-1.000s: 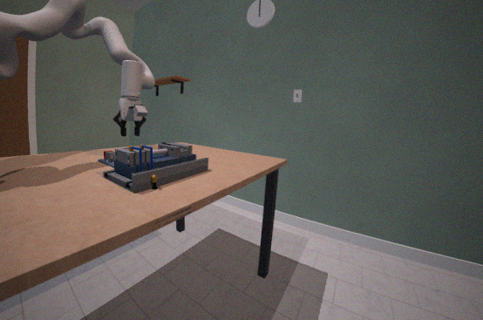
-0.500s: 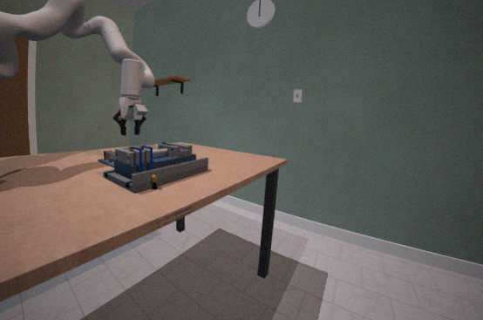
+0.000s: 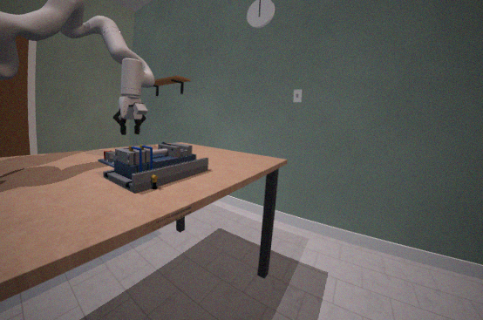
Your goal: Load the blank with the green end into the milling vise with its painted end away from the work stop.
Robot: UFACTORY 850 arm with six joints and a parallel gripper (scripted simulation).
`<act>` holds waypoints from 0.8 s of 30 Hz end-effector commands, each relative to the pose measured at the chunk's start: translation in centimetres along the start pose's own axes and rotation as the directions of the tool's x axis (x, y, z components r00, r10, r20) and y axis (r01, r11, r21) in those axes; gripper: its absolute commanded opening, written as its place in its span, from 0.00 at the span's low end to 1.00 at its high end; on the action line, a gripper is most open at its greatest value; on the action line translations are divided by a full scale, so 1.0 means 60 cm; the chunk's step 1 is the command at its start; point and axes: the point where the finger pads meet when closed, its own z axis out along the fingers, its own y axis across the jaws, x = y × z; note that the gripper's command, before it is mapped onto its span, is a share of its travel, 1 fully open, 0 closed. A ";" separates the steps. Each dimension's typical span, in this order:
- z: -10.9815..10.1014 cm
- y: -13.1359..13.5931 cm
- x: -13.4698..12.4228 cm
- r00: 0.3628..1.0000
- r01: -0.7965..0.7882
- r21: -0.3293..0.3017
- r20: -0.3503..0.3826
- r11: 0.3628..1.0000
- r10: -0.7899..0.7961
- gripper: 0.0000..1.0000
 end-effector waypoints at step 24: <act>0.027 -0.001 0.001 1.000 0.000 0.001 0.000 1.000 0.000 0.63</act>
